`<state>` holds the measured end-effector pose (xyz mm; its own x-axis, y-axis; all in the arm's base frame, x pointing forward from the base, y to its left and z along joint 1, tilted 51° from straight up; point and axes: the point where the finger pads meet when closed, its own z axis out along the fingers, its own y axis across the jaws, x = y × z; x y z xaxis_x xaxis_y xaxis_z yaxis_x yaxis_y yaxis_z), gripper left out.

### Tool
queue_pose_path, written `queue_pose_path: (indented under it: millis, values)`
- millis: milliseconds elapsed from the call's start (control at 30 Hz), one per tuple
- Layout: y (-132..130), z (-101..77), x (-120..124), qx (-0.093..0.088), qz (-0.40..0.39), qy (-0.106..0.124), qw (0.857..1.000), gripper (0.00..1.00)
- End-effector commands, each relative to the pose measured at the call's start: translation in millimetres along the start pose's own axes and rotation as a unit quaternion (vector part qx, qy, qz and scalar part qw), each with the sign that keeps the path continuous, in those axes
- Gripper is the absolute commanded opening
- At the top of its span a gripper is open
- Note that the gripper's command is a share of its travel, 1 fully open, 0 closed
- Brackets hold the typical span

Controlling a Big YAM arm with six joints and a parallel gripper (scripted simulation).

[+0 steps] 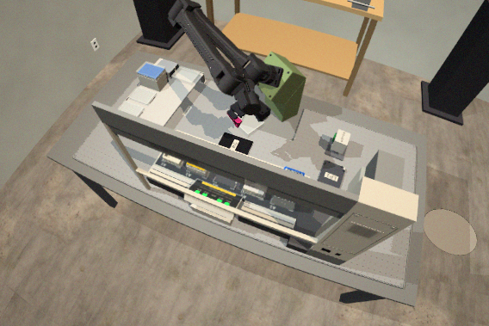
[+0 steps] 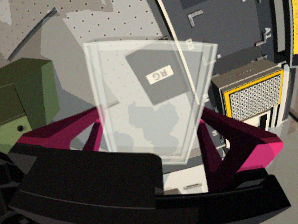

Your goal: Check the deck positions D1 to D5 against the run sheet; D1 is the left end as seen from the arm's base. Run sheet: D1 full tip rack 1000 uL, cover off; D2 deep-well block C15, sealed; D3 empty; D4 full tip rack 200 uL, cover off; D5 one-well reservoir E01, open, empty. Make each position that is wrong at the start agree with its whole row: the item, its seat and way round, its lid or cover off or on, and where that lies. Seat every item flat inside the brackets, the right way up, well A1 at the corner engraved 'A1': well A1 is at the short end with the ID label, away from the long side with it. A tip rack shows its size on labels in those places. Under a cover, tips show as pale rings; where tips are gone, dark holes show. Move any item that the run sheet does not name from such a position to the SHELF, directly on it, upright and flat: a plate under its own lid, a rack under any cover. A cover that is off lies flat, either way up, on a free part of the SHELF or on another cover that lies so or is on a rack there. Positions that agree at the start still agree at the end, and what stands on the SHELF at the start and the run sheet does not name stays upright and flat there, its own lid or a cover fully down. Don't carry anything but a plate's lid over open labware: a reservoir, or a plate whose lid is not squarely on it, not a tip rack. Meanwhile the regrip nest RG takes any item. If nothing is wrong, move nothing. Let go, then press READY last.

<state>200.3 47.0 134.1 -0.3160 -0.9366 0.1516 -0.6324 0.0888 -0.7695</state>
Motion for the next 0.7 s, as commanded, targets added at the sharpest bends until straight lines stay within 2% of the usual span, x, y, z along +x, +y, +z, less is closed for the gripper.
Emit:
queue_pose_path:
  millis: [0, 267, 533, 567, 667]
  values:
    - [-3.8, 0.2, 12.8, -0.005, -0.014, 0.003, 1.000, 0.00]
    - [-32.2, -4.6, 44.0, 0.007, 0.001, -0.007, 1.000, 0.00]
    - [-31.3, -3.4, 43.2, 0.003, -0.004, -0.004, 1.000, 0.00]
    - [-45.7, -8.8, 39.7, 0.009, -0.007, -0.008, 1.000, 0.00]
    - [-43.0, -7.3, 39.9, 0.007, -0.039, -0.006, 0.999, 0.00]
